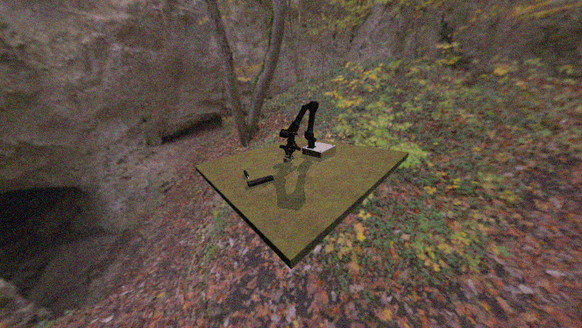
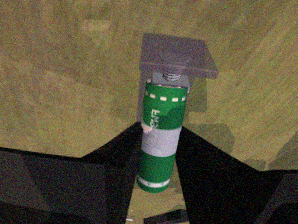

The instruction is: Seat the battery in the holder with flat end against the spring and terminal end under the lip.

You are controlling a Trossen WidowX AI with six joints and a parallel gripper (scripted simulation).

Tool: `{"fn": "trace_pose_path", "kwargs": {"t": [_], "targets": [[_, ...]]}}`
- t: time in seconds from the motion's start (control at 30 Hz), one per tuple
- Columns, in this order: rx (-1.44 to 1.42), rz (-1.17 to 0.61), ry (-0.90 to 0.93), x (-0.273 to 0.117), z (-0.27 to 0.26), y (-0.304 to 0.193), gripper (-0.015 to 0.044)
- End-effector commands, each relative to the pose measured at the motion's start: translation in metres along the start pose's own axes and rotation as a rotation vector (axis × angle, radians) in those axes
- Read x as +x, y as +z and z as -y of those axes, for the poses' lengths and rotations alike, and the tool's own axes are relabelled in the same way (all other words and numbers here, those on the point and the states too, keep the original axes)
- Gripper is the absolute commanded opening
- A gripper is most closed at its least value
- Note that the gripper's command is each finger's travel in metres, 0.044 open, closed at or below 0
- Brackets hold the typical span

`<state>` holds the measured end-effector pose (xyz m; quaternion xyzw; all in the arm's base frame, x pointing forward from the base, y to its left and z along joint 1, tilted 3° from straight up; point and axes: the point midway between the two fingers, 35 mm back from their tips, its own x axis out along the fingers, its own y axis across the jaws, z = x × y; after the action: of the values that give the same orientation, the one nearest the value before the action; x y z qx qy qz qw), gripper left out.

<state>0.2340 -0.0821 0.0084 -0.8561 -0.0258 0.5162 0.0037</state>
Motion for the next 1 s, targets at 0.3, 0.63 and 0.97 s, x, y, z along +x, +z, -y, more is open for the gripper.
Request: {"fn": "trace_pose_path", "kwargs": {"t": [0.3, 0.63, 0.97], "targets": [[0.008, 0.106, -0.008, 0.0048, 0.0006, 0.0048, 0.0072], [0.013, 0.173, -0.013, 0.0070, 0.0005, 0.0031, 0.0072], [0.015, 0.240, -0.016, 0.0089, 0.0005, 0.0016, 0.0072]]}}
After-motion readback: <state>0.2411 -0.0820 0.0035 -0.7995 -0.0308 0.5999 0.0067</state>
